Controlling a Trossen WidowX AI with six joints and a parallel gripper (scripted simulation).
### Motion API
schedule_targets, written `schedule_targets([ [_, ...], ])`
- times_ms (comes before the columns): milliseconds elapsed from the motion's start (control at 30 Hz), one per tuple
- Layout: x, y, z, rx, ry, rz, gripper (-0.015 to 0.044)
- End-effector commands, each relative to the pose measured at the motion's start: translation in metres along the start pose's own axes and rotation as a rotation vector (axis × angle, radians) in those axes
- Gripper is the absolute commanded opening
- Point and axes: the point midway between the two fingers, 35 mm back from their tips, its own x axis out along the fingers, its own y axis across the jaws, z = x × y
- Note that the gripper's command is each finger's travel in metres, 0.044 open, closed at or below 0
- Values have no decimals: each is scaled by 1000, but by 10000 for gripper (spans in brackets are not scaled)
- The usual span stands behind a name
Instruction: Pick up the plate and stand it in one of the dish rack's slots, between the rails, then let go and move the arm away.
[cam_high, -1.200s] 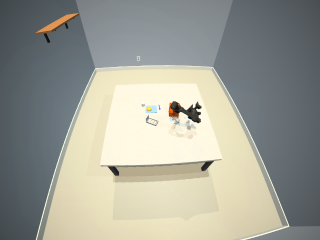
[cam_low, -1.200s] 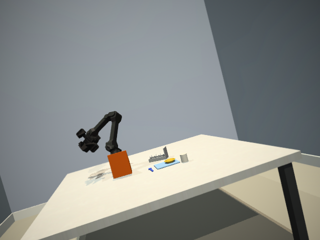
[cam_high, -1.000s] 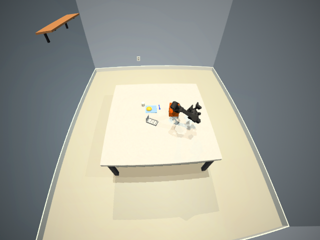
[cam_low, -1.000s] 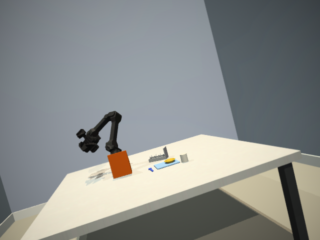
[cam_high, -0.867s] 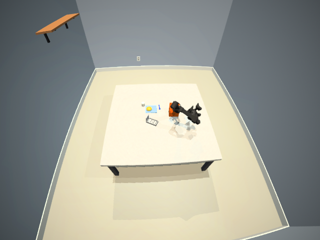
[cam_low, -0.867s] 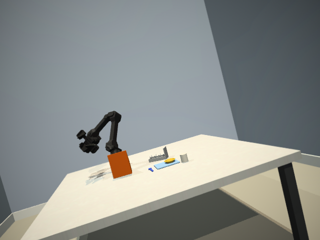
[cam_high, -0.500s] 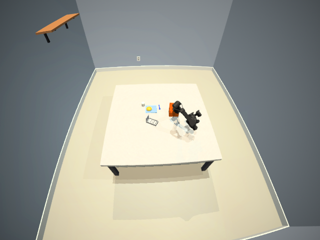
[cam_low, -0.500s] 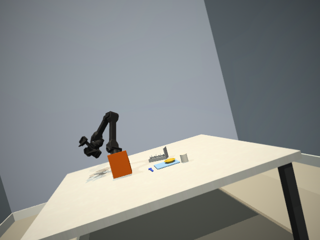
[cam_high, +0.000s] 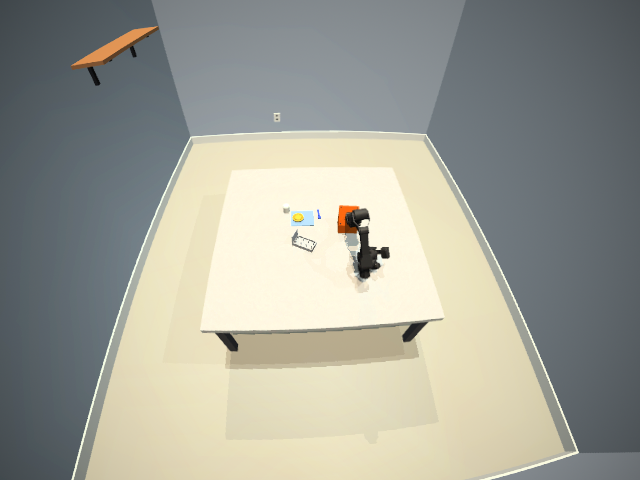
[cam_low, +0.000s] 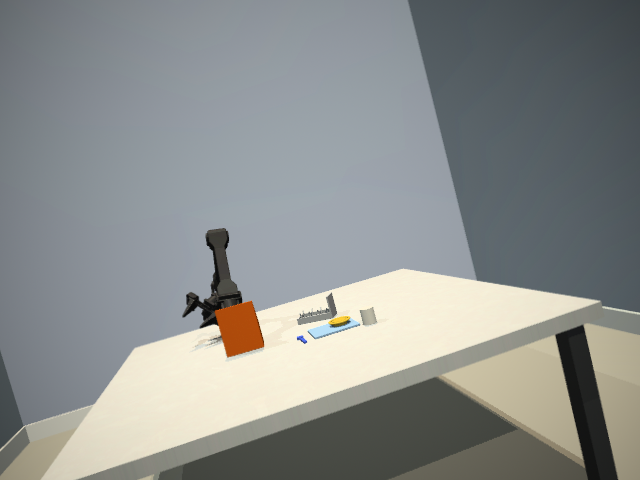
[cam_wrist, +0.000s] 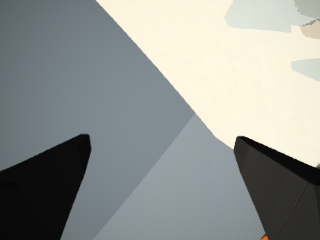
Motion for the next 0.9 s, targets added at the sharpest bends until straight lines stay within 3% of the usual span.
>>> schedule_targets([
  [0,-23,-25,20,68,-96,-8,400],
  [467,-132,-140,36,360,-475,-32,400],
  [867,-220,-248,-34,566,-779,-90,400],
])
